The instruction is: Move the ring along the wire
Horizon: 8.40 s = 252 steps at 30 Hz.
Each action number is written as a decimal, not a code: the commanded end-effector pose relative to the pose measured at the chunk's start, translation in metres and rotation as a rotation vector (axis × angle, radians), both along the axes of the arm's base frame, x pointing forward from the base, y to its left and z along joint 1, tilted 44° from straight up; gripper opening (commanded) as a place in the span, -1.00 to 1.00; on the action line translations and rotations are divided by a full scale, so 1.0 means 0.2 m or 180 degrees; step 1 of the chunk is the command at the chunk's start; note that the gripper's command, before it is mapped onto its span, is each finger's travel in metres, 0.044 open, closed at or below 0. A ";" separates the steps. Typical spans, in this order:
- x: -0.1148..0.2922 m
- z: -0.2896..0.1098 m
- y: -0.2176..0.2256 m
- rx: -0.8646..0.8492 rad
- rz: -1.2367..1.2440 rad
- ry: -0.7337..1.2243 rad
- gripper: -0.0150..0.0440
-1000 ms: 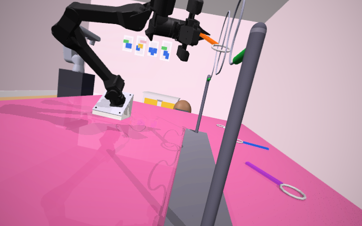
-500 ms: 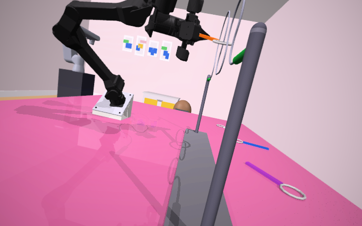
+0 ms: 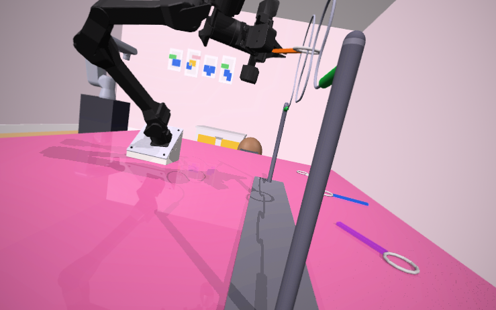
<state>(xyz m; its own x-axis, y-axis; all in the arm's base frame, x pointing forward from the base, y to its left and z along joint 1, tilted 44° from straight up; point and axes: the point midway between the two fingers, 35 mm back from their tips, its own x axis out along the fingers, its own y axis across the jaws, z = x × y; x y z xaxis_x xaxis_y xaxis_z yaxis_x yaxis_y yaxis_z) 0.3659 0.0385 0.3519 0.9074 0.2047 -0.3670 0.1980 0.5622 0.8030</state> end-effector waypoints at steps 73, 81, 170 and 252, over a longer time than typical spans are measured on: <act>-0.01 -0.10 -0.14 -0.2971 0.0025 0.0464 -1.00; -0.01 -0.10 -0.15 -0.3285 0.0026 0.0510 -1.00; -0.03 0.00 -0.32 -0.6790 0.0053 0.0992 -1.00; -0.03 0.19 -0.31 -1.0019 0.0100 0.1438 -1.00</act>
